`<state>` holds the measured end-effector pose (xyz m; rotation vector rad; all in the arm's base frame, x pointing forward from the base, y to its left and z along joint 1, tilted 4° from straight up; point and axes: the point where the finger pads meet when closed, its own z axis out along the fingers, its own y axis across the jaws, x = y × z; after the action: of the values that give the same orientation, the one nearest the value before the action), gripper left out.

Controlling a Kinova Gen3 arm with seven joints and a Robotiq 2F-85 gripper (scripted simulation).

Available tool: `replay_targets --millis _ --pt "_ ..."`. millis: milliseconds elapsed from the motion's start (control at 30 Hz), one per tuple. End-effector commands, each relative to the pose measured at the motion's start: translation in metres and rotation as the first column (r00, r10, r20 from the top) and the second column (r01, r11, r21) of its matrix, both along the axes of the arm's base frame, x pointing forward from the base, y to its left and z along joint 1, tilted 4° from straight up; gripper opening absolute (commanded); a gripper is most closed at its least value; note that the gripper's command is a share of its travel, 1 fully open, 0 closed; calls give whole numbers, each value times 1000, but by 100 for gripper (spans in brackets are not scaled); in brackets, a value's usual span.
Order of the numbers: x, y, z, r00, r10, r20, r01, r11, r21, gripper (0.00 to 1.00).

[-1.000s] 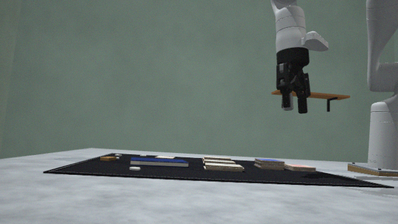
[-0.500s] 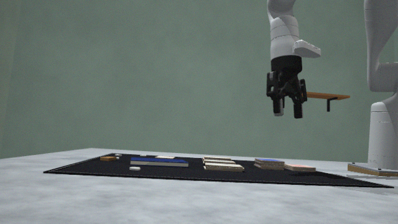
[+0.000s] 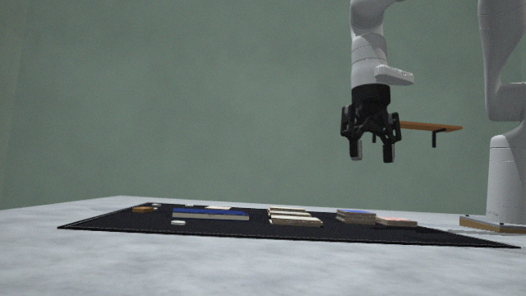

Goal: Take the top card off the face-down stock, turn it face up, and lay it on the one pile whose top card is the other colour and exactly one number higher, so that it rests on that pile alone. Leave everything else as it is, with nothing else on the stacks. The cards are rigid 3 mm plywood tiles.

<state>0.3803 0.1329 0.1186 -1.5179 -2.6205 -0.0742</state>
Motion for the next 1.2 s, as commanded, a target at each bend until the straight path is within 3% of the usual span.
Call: replay_targets --millis 0,33,267,300,567,600,833,867,1133,1167 --pt "0 -1 0 1000 -3 0 3 1000 0 100" --pt "2 -17 -6 996 -84 1 84 996 -5 100" --pt "2 -17 -6 996 -84 1 84 996 -5 100" --pt "3 -32 -12 987 -159 3 159 987 -10 100" --pt "3 -32 -12 987 -159 3 159 987 -10 100" --pt "3 -45 -17 974 -226 5 226 974 -16 100" --pt "3 -45 -17 974 -226 5 226 974 -16 100" --pt "3 -58 -21 958 -285 8 285 958 -21 100" --pt "3 -58 -21 958 -285 8 285 958 -21 100" --pt "3 -68 -24 942 -336 11 336 941 -25 100"
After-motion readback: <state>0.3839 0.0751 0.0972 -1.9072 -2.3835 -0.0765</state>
